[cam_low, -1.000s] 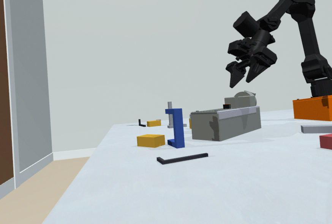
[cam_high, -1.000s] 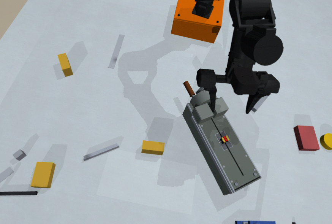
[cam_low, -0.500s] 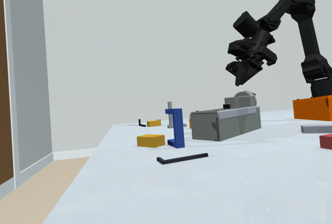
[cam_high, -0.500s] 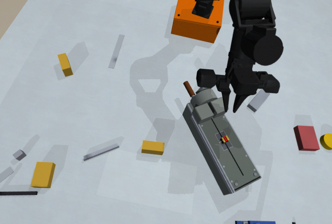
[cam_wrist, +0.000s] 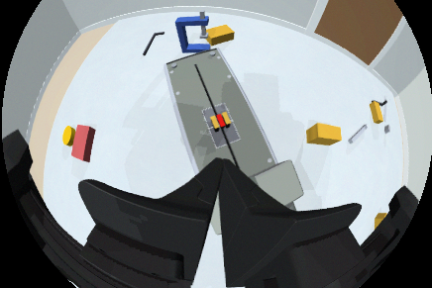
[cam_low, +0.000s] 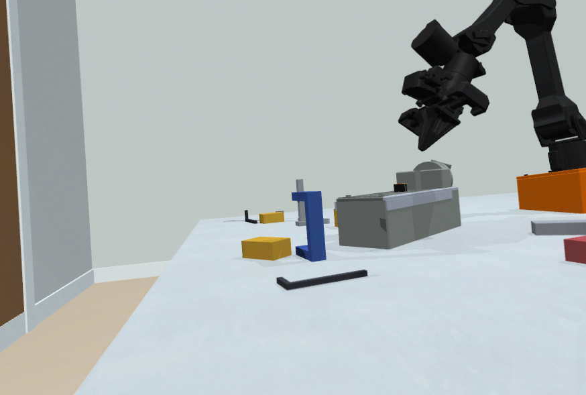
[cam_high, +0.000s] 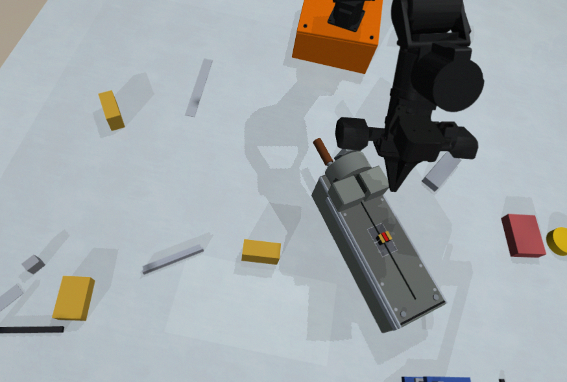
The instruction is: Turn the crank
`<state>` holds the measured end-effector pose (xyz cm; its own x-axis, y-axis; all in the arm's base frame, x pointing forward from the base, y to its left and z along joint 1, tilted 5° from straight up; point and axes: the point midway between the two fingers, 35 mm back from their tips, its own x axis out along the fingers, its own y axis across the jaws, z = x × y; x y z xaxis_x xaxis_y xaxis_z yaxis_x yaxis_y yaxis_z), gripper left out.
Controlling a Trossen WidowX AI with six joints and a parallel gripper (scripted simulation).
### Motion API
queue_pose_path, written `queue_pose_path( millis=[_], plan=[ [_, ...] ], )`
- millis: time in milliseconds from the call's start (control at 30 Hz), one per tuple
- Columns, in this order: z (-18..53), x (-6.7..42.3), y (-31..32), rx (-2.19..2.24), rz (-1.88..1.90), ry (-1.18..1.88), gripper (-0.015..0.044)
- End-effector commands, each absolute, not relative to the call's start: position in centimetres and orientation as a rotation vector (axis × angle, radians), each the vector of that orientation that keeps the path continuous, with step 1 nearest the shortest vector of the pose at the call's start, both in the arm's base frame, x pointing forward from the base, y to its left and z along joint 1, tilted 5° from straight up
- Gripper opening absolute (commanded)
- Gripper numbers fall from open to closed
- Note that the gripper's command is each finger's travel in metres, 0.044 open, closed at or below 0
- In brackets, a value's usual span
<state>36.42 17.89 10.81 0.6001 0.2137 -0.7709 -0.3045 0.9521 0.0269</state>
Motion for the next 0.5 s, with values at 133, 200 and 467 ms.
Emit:
queue_pose_path(
  millis=[133,200,467],
  plan=[
    [10.81,36.42,17.89,-0.111,0.301,0.878,0.0053],
    [10.81,36.42,17.89,-0.111,0.301,0.878,0.0105],
    [10.81,36.42,17.89,-0.111,0.301,0.878,0.0315]
  ],
)
